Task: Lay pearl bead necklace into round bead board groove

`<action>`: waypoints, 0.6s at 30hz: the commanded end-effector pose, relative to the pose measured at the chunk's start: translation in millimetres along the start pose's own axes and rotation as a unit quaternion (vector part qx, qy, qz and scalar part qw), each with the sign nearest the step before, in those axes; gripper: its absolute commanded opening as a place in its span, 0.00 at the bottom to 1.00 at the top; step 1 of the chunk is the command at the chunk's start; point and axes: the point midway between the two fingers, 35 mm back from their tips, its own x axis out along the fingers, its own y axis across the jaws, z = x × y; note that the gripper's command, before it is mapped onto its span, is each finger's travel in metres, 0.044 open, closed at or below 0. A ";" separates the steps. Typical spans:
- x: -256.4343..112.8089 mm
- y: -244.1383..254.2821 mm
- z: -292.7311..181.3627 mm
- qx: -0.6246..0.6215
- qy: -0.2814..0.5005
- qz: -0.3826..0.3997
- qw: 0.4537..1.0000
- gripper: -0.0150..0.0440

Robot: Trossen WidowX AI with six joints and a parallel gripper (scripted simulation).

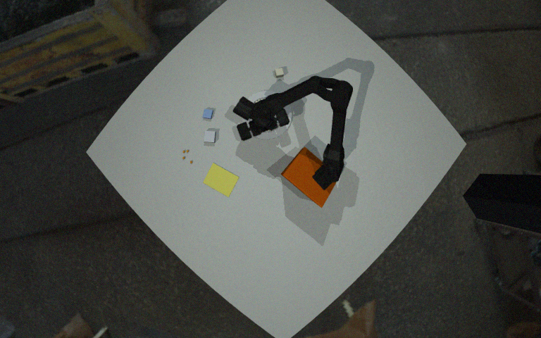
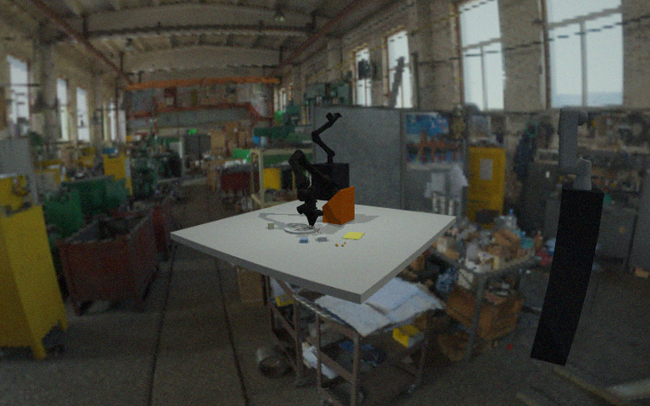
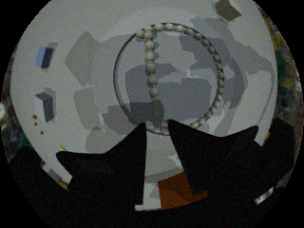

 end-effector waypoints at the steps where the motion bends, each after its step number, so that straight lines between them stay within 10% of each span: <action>1: 7.6 -0.6 -1.5 -0.005 0.001 -0.003 1.000 0.46; 18: 5.8 -0.7 -0.8 -0.001 0.001 -0.001 1.000 0.25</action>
